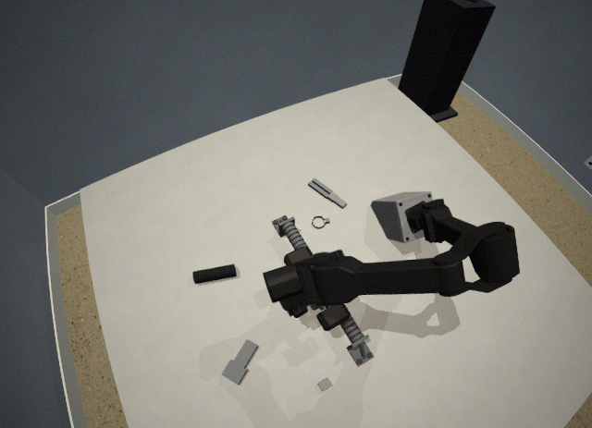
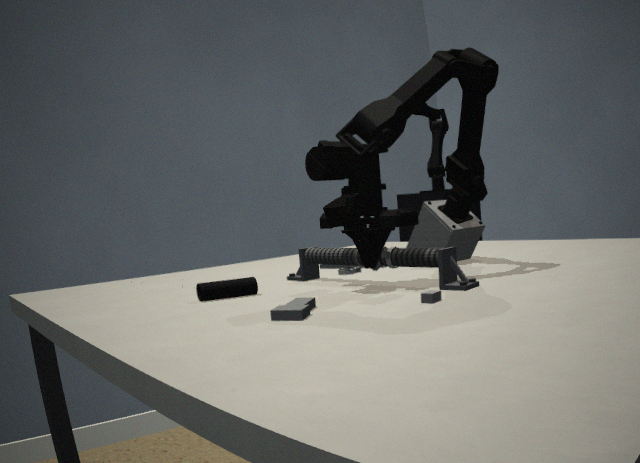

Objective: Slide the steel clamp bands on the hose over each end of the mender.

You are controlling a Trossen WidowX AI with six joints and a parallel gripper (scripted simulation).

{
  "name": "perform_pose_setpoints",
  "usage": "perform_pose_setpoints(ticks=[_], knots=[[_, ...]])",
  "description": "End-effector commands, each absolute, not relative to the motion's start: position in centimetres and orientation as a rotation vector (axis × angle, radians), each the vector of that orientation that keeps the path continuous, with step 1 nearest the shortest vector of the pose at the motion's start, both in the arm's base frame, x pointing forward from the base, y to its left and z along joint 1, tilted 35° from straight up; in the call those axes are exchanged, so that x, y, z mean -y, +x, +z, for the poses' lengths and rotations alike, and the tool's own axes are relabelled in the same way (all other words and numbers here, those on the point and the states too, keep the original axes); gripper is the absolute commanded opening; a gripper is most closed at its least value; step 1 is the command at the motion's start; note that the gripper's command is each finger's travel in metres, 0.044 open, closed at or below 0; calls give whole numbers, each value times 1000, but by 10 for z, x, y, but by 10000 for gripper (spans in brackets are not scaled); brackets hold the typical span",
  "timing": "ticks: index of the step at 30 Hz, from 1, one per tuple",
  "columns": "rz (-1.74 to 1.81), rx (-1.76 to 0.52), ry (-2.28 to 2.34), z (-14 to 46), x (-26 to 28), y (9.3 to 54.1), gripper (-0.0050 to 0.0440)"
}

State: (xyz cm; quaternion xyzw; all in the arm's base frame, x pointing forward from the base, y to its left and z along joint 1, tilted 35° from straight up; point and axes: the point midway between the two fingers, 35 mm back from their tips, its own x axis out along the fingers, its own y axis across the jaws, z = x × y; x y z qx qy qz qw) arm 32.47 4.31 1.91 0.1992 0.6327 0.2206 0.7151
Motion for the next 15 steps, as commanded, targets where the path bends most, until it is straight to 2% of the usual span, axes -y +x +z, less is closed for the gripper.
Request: perform_pose_setpoints(ticks=[1,15], knots=[[490,-1402,440,17,-41,325,0],[490,-1402,440,9,-30,326,0]])
